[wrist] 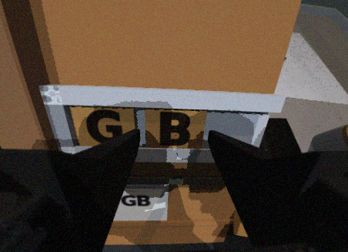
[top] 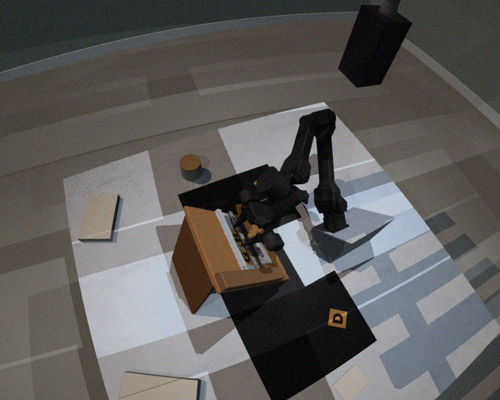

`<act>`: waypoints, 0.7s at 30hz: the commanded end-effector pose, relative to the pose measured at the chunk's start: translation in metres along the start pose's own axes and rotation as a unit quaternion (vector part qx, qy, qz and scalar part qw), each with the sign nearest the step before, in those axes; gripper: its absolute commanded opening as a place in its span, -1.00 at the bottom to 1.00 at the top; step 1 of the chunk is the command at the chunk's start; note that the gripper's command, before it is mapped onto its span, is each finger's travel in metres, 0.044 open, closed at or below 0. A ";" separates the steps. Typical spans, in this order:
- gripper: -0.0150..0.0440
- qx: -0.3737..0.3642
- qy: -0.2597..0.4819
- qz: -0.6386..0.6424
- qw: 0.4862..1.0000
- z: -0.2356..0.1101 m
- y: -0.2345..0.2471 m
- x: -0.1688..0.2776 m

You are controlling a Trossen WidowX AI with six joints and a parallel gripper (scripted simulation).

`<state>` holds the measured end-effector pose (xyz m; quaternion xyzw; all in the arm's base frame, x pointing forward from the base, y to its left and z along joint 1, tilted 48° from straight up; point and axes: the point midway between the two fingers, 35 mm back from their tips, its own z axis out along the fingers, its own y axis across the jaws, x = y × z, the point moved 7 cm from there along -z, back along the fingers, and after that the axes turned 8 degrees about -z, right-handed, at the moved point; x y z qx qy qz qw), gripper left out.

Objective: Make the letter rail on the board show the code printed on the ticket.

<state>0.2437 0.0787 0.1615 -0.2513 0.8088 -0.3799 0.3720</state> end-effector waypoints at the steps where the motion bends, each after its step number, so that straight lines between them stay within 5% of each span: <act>1: 0.51 0.003 0.001 0.003 1.000 -0.005 -0.002 -0.001; 21: 0.51 0.003 0.001 0.003 1.000 -0.020 0.004 0.000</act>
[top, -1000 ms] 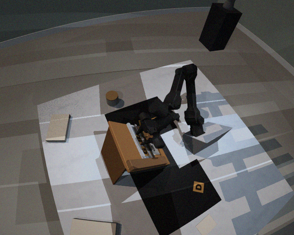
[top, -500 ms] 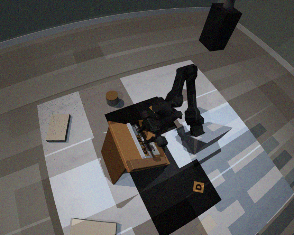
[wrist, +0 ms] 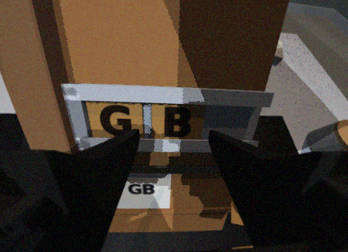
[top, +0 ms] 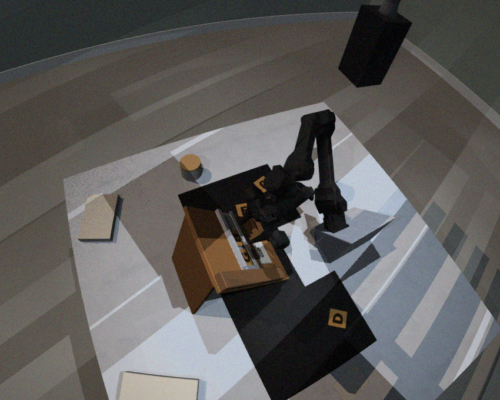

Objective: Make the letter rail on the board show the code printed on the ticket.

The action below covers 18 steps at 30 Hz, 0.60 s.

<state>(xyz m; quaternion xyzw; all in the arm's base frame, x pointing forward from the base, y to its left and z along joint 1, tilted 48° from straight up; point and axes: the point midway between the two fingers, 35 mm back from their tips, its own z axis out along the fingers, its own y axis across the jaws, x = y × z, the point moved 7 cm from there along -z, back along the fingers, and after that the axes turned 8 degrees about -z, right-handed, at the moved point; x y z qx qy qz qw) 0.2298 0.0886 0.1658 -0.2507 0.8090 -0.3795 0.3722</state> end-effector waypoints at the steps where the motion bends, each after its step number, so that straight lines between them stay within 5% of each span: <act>1: 0.51 0.003 0.001 0.002 1.000 -0.003 0.000 0.000; 18: 0.51 0.002 0.001 0.002 1.000 -0.014 -0.001 0.000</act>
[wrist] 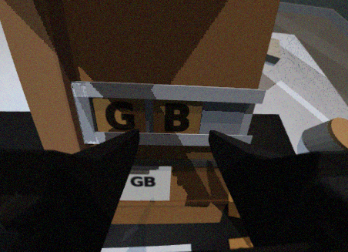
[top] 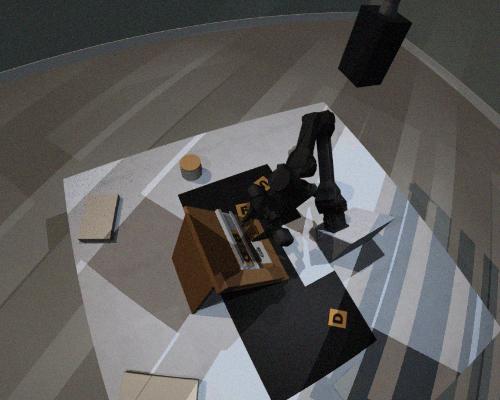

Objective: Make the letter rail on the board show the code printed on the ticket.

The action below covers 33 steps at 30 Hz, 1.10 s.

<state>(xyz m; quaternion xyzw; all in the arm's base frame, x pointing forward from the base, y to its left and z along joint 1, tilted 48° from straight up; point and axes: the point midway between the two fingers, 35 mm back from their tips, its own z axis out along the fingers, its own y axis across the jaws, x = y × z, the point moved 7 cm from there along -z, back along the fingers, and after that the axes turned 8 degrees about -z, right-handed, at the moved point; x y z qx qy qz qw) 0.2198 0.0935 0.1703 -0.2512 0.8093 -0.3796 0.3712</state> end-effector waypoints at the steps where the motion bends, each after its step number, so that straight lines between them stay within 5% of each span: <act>1: 0.51 0.003 0.000 0.003 1.000 -0.002 -0.002 -0.001; 7: 0.51 0.003 0.000 0.003 1.000 -0.004 -0.004 -0.001; 18: -0.47 0.000 0.000 0.000 1.000 -0.003 -0.002 0.000; 28: -0.49 -0.001 0.003 0.000 1.000 -0.002 -0.002 -0.001; 33: -0.49 -0.024 0.075 -0.003 0.997 0.006 -0.011 -0.021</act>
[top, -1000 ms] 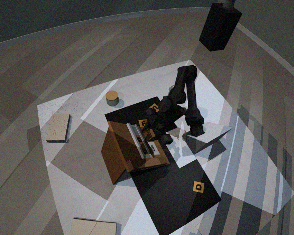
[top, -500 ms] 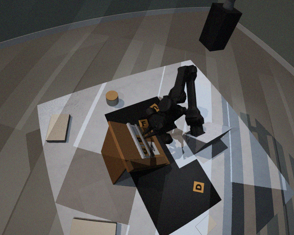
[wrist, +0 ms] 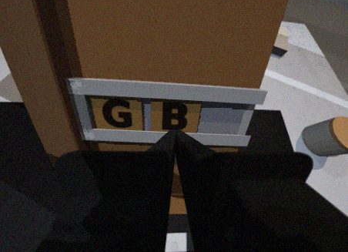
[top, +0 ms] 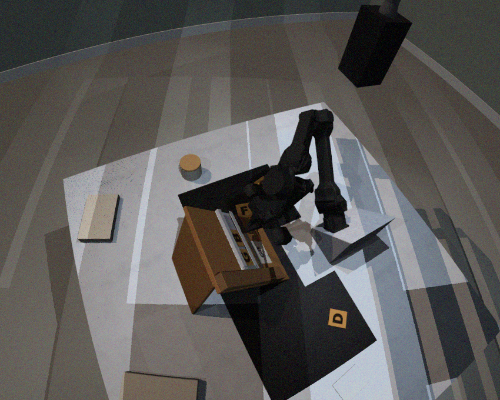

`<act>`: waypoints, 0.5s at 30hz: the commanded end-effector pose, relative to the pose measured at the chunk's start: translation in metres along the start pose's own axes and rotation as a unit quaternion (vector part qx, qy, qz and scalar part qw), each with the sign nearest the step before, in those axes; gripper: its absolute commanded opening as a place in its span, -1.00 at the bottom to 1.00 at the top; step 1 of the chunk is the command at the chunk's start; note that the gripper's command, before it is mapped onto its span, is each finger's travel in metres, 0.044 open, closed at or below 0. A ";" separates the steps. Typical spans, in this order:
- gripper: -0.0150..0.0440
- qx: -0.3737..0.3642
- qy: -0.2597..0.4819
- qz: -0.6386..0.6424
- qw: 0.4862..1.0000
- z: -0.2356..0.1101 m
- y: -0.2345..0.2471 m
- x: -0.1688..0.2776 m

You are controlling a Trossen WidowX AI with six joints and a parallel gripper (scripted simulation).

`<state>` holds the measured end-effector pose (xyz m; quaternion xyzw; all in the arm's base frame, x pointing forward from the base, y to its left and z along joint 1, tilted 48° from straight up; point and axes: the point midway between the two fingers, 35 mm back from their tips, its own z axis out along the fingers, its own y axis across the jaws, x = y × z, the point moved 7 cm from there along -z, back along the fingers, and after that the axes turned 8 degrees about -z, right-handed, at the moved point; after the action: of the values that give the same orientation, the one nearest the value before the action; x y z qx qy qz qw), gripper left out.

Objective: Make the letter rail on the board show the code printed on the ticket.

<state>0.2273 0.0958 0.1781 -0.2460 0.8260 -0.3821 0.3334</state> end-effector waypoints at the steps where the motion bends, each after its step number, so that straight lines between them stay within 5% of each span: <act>1: -0.49 -0.017 0.054 0.004 0.998 0.005 -0.008 -0.016; 15: -0.49 -0.036 0.299 0.015 0.953 0.025 -0.046 -0.055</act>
<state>0.2709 0.0977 0.2083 -0.1757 0.8883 -0.3937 0.1581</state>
